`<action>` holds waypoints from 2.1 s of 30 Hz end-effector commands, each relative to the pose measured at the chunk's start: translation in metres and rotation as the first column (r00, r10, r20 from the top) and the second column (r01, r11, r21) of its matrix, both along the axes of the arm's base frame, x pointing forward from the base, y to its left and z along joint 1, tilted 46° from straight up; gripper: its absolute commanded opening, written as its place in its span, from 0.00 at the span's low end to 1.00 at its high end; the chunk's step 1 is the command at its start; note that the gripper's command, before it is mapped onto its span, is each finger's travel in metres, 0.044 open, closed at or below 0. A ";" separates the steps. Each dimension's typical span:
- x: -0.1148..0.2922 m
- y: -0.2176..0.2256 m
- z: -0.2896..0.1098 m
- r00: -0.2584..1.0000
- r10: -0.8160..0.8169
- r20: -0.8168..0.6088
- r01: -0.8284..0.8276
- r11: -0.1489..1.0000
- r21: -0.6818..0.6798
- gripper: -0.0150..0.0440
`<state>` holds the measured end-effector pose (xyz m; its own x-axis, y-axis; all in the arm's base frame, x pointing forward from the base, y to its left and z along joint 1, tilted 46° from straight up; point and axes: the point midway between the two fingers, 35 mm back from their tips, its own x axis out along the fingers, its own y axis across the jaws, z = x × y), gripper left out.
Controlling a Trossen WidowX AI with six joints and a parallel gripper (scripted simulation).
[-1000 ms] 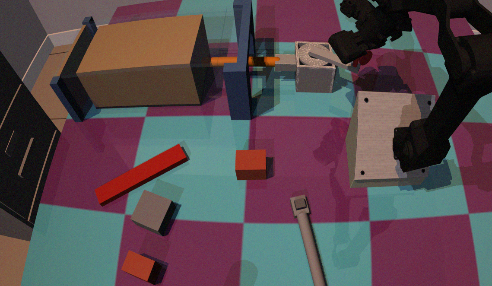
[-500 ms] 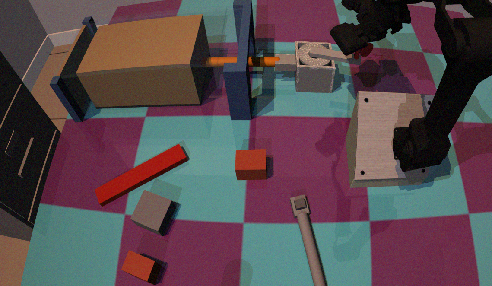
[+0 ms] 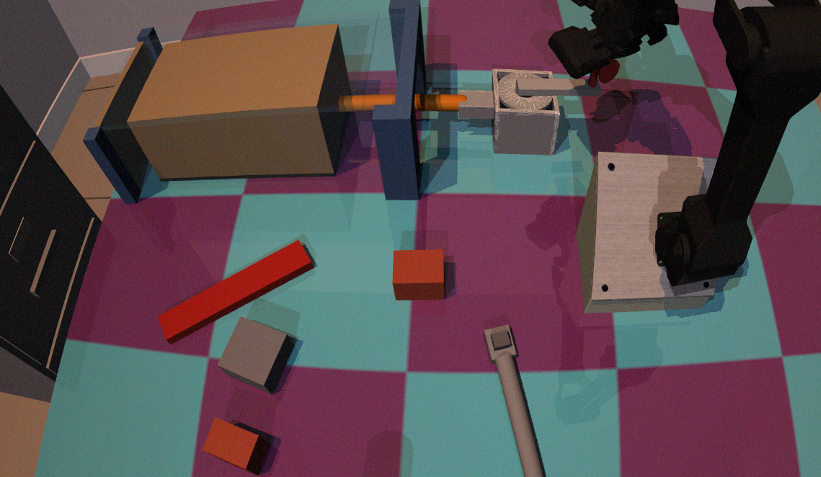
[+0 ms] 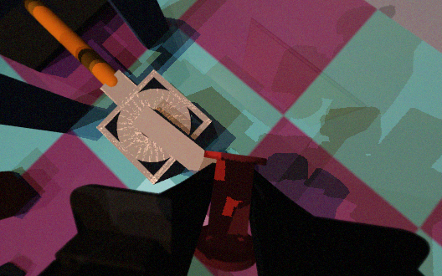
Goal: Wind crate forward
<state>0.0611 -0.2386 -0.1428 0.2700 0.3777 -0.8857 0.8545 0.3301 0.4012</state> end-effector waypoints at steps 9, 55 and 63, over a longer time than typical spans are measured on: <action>0.009 -0.026 -0.025 1.000 0.006 0.002 -0.006 1.000 -0.013 0.25; 0.062 -0.065 -0.058 1.000 0.006 0.007 -0.006 1.000 -0.016 0.25; 0.075 -0.069 -0.060 1.000 0.006 0.009 -0.006 1.000 -0.016 0.25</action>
